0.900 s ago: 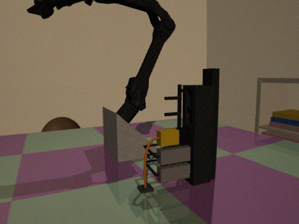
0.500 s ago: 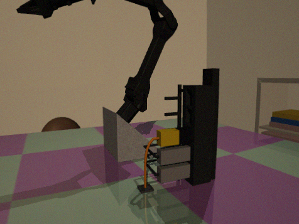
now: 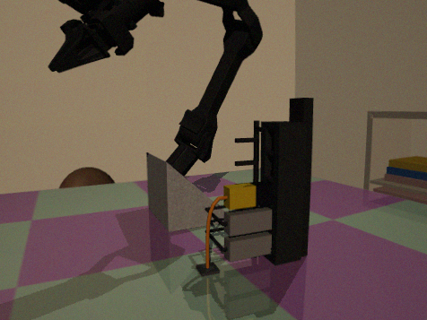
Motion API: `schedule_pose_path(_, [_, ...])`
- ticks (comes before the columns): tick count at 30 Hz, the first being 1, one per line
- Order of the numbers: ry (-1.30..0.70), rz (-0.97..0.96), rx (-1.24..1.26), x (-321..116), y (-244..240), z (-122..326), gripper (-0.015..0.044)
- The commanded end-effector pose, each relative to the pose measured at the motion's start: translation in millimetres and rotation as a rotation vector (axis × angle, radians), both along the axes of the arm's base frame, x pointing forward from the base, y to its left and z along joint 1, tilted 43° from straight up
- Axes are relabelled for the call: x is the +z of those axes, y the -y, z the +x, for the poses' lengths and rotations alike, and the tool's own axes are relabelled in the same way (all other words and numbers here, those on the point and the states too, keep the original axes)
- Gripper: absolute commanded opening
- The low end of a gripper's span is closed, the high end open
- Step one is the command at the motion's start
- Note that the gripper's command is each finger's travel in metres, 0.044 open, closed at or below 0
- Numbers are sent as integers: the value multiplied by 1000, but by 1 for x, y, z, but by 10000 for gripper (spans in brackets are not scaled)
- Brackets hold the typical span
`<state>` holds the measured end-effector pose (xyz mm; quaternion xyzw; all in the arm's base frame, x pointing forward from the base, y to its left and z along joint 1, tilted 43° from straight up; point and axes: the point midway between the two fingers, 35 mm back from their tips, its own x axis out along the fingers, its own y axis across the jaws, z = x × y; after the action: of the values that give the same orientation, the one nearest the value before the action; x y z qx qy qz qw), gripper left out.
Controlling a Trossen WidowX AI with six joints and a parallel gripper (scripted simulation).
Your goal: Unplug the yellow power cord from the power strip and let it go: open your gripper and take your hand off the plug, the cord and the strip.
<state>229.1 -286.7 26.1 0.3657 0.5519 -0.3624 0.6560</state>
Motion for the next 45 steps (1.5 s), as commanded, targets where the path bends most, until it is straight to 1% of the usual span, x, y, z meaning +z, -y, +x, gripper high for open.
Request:
schedule_pose_path(1, [11,169,-33,-9,-52,25,160])
schedule_pose_path(7, [-68,479,-137,-12,-153,52,160])
schedule_pose_path(13, [-284,742,-290,-3,-252,54,160])
schedule_pose_path(15, [-346,787,-329,0,-272,51,160])
schedule_pose_path(26, [-354,792,-334,2,-275,51,160])
schedule_pose_path(45, [-355,793,-334,23,-298,49,160])
